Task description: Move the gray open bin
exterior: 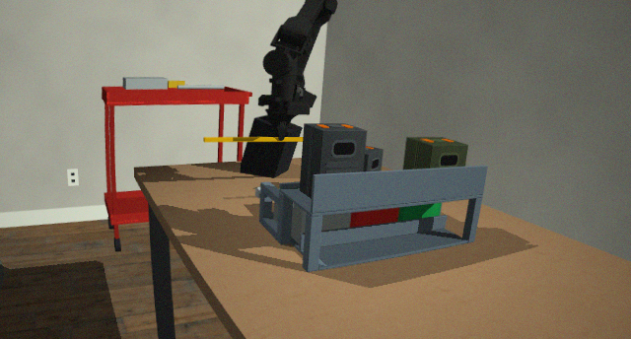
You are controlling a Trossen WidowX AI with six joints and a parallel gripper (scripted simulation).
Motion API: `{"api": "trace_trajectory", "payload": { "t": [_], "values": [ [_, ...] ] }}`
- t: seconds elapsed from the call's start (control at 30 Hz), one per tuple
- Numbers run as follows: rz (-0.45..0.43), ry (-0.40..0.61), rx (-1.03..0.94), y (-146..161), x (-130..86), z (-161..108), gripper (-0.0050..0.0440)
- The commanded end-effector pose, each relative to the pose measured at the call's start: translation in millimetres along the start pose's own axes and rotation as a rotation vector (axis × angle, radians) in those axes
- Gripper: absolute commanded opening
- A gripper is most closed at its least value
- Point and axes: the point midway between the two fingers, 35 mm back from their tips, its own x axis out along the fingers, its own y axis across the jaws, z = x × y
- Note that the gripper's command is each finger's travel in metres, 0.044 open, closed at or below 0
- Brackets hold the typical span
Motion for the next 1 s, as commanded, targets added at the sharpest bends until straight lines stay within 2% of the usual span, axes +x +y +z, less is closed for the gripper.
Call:
{"api": "trace_trajectory", "payload": {
  "t": [0.0,0.07,0.23,0.63,0.8,0.97],
  "values": [
    [-0.012,0.01,0.001,-3,-2,-1,0.0],
    [-0.012,0.01,0.001,-3,-2,-1,0.0],
    [-0.013,0.01,0.001,-3,17,-1,0.0],
    [-0.013,0.01,0.001,-3,17,-1,0.0],
    [-0.013,0.01,0.001,-4,37,-1,0.0],
    [-0.013,0.01,0.001,-4,37,-1,0.0]
  ]
}}
